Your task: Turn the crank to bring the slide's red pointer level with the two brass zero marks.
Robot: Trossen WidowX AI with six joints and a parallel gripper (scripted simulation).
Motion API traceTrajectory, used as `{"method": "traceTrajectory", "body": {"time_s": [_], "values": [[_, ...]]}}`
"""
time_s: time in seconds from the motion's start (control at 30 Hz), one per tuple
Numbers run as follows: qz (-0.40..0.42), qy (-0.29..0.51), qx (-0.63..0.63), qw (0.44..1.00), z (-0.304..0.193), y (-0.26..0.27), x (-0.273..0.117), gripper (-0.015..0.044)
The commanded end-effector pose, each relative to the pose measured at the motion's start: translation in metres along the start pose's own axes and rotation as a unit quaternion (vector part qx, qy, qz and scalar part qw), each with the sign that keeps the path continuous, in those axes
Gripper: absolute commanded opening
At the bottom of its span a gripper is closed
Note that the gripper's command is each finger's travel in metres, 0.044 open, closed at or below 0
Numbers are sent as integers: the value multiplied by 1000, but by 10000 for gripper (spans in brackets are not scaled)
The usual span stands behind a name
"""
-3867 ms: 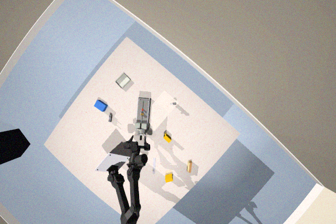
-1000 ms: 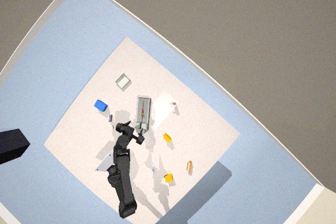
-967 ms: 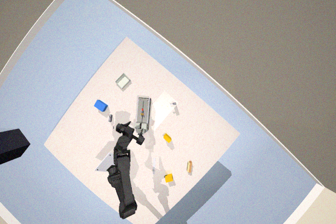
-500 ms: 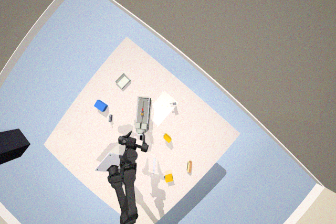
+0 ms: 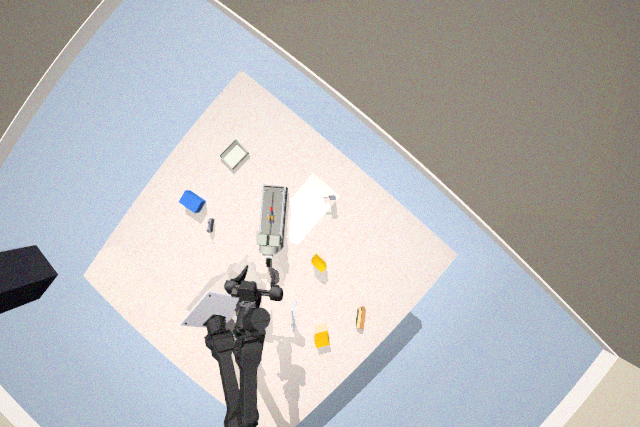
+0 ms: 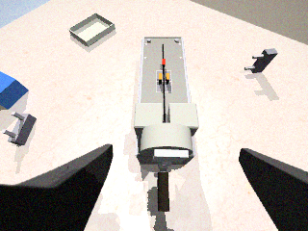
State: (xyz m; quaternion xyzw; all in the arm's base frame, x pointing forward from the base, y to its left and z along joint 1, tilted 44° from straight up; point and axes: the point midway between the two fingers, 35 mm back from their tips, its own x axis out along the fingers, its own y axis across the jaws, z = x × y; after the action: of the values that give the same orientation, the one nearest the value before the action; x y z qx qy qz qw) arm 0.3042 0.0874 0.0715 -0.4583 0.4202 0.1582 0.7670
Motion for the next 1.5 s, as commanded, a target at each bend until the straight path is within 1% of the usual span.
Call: {"method": "traceTrajectory", "body": {"time_s": [0.0,0.33,0.63,1.47], "values": [[5,-4,-6,1000,-4,1,1,440],[8,-4,-7,1000,-36,0,39,440],[7,-5,-10,1000,-70,1,65,440],[7,-4,-11,1000,-97,1,92,440]]}}
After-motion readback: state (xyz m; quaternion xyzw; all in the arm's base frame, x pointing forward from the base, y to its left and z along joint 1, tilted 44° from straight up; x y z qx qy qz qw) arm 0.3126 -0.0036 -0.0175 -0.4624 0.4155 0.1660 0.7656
